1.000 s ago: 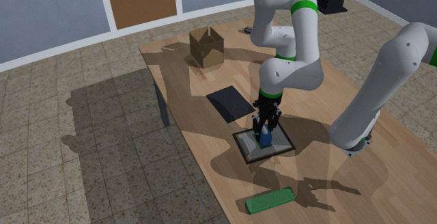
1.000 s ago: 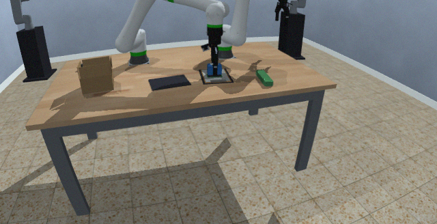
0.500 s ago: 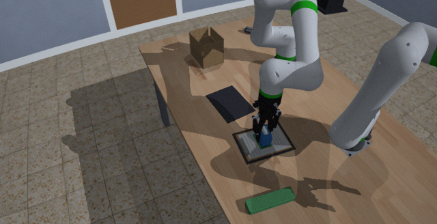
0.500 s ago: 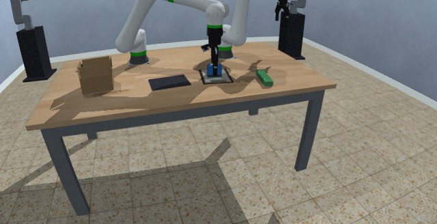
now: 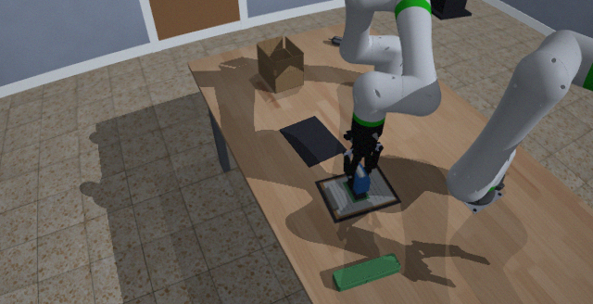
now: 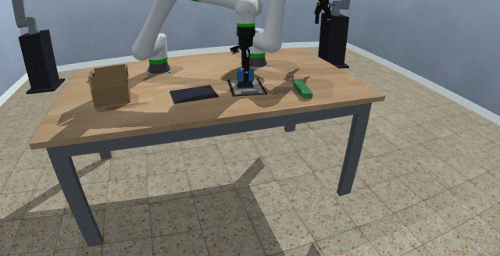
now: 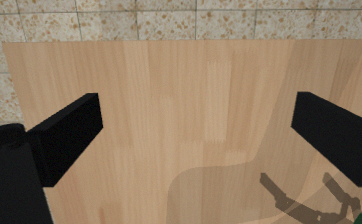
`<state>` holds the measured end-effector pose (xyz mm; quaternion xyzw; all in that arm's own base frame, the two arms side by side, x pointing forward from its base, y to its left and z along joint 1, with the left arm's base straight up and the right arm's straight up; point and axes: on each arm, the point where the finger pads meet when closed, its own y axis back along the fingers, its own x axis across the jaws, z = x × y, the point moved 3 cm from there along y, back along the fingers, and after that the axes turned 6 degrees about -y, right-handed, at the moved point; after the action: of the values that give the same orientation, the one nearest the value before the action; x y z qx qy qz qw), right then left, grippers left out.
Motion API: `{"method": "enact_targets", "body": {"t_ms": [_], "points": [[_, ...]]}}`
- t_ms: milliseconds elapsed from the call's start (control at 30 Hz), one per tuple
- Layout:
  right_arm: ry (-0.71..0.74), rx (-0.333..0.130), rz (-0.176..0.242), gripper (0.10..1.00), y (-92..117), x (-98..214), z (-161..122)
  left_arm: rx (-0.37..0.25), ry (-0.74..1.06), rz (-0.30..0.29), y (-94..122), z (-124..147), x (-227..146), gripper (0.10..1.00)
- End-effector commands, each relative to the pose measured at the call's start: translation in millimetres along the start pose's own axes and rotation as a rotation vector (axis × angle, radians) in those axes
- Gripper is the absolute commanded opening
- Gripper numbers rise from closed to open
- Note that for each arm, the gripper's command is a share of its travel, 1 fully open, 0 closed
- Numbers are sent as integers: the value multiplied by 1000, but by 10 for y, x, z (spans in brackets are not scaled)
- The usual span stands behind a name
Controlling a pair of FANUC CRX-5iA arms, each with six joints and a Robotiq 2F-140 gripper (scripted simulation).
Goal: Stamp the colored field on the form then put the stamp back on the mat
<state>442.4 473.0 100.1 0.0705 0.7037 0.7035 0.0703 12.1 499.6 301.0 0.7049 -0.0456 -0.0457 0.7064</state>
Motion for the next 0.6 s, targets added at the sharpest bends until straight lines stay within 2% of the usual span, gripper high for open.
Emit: {"method": "enact_targets", "body": {"t_ms": [0, 433, 567], "points": [[0, -2, -1, 247, 21, -3, 4, 2, 0, 0, 10, -2, 1, 1000], [0, -2, -1, 247, 24, -3, 4, 2, 0, 0, 10, -2, 1, 1000], [0, -2, -1, 247, 84, -3, 4, 2, 0, 0, 10, -2, 1, 1000]]}}
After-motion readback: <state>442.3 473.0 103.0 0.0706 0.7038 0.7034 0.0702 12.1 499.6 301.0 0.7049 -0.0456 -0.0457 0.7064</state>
